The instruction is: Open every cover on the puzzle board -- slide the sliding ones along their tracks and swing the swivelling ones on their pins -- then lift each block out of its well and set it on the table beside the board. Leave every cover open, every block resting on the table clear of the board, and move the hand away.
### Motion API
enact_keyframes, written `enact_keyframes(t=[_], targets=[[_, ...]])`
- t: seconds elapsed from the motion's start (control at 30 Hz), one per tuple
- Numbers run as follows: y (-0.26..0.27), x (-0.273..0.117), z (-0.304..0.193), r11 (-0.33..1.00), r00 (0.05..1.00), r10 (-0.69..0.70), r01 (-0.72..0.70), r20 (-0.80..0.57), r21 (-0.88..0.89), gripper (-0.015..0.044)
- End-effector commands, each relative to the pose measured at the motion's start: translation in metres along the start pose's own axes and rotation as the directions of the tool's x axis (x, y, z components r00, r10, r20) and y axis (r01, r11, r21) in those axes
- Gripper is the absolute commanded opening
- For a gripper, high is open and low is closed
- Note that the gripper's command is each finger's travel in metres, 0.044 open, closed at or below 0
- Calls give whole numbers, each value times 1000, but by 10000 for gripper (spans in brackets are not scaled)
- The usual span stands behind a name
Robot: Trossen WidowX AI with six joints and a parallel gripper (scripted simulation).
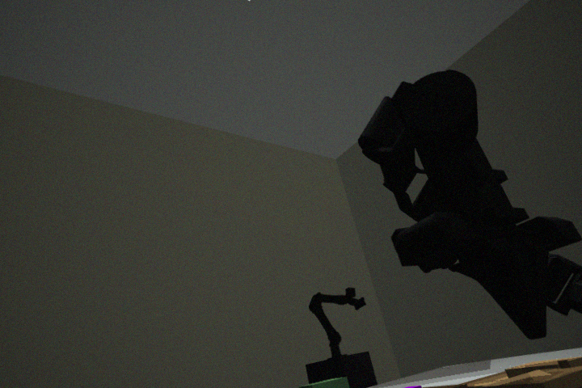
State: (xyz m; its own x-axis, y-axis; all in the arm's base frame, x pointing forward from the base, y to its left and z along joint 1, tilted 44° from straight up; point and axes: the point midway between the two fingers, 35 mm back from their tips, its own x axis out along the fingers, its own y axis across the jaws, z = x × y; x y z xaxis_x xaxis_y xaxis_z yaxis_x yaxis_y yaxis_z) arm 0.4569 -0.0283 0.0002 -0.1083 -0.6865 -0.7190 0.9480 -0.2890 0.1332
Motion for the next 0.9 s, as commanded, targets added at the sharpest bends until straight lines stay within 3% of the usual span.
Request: enact_keyframes(t=[0.0,0.17,0.87], targets=[[0,-6,-1,1000,1000,-1,1,-5,3,0],[-3,-6,-1,1000,1000,0,0,-1,-17,0],[-98,-30,-9,843,1000,-5,-5,-16,-538,0]])
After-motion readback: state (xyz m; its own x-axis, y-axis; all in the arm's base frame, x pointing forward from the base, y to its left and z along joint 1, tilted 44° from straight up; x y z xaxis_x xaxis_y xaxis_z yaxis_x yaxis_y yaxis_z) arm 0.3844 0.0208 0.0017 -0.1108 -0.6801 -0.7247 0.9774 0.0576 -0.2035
